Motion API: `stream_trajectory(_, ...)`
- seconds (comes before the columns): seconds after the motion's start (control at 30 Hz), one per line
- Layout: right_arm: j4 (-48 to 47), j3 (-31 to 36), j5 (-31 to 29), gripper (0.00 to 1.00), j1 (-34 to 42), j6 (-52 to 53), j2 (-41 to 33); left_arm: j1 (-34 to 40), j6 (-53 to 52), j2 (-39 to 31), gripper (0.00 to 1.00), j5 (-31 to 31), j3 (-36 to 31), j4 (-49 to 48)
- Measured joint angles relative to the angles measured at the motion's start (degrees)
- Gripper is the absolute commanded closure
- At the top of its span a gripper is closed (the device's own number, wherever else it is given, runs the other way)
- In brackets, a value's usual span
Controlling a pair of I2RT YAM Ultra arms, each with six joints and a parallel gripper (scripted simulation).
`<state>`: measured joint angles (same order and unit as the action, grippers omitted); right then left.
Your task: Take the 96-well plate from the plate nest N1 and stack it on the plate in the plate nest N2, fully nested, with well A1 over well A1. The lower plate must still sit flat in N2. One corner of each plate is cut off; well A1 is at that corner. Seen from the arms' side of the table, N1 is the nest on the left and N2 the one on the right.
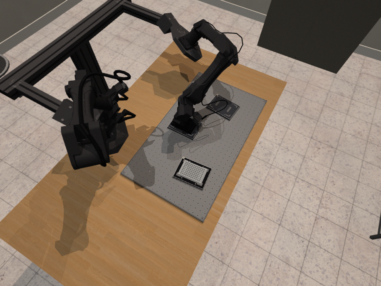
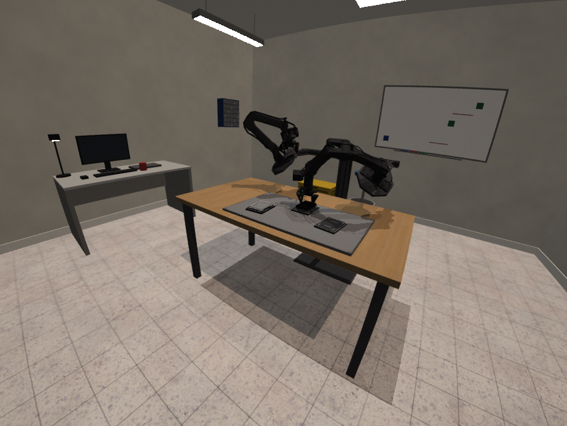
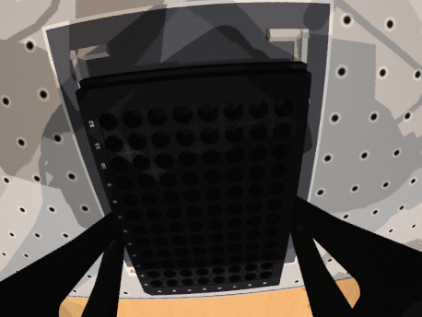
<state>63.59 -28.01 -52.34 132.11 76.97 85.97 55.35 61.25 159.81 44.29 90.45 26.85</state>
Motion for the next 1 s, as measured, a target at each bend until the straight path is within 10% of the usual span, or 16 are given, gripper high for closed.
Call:
stream_trajectory(0.6, 0.00, 0.00, 0.00, 0.00, 0.00, 0.00, 0.00, -1.60, -2.27, -0.02, 0.21, -0.26, -0.50, -2.93)
stream_trajectory(0.67, 0.00, 0.00, 0.00, 0.00, 0.00, 0.00, 0.00, -1.57, -2.27, -0.04, 0.00, -0.26, -0.48, -2.84)
stream_trajectory(1.0, 0.00, 0.00, 0.00, 0.00, 0.00, 0.00, 0.00, -2.03, -2.40, 0.02, 0.00, -0.24, -0.48, -3.28)
